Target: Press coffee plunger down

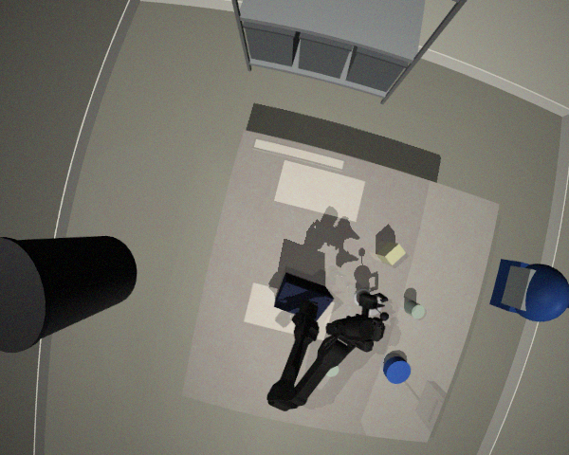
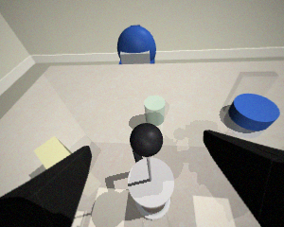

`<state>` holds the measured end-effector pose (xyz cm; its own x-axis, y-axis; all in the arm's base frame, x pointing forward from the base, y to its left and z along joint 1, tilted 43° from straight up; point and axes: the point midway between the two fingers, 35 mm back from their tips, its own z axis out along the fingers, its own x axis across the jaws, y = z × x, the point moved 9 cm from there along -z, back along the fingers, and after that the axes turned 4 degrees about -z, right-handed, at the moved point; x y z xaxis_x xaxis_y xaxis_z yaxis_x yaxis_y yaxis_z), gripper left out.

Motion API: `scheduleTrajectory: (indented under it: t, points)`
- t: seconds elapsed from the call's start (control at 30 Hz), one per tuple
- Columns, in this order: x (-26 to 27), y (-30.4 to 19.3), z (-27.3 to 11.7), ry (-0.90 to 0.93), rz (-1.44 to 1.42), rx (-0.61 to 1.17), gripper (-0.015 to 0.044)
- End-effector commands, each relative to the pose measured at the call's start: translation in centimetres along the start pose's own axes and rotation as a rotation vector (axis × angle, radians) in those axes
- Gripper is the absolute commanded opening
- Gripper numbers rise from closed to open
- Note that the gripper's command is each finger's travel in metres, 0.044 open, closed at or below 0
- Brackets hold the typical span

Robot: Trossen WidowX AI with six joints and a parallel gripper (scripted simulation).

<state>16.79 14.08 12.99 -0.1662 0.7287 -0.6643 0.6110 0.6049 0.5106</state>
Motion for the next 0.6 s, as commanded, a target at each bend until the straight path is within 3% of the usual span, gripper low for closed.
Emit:
scheduleTrajectory:
  t: [0.0, 0.47, 0.57]
  points:
    - [0.2, -0.3, 0.7, 0.002, -0.015, 0.009, 0.0440]
    - [0.0, -0.4, 2.6, -0.002, -0.017, 0.004, 0.0440]
    - [0.0, -0.4, 2.6, -0.002, -0.017, 0.004, 0.0361]
